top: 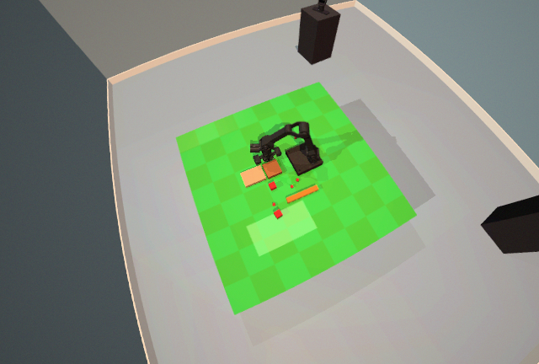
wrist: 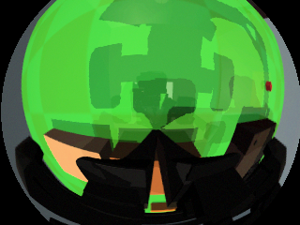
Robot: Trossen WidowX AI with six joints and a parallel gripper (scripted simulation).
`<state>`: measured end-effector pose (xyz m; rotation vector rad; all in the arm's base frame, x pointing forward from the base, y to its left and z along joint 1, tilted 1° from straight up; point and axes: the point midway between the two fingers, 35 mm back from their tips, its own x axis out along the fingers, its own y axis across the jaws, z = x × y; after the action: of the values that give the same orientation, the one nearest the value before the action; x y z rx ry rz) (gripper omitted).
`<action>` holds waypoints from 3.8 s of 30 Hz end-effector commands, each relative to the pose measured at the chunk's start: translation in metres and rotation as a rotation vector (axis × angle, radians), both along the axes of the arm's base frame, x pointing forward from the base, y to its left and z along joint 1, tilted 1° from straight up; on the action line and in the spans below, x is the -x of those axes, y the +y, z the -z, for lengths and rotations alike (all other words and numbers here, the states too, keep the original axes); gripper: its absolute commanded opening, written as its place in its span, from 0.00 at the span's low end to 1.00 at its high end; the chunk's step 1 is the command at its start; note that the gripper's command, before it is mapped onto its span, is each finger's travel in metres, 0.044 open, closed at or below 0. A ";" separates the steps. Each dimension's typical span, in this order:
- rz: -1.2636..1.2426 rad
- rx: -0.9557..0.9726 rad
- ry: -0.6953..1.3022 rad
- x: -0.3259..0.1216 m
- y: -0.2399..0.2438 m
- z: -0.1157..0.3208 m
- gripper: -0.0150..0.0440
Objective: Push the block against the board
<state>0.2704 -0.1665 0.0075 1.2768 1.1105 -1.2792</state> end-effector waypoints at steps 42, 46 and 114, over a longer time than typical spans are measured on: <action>-0.225 0.015 0.000 -0.005 -0.025 -0.053 0.25; -0.364 0.017 0.005 -0.008 -0.017 -0.053 0.25; -2.718 0.074 0.069 -0.018 0.128 -0.051 0.25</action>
<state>0.2909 -0.0452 0.0590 -0.7424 1.4276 0.6974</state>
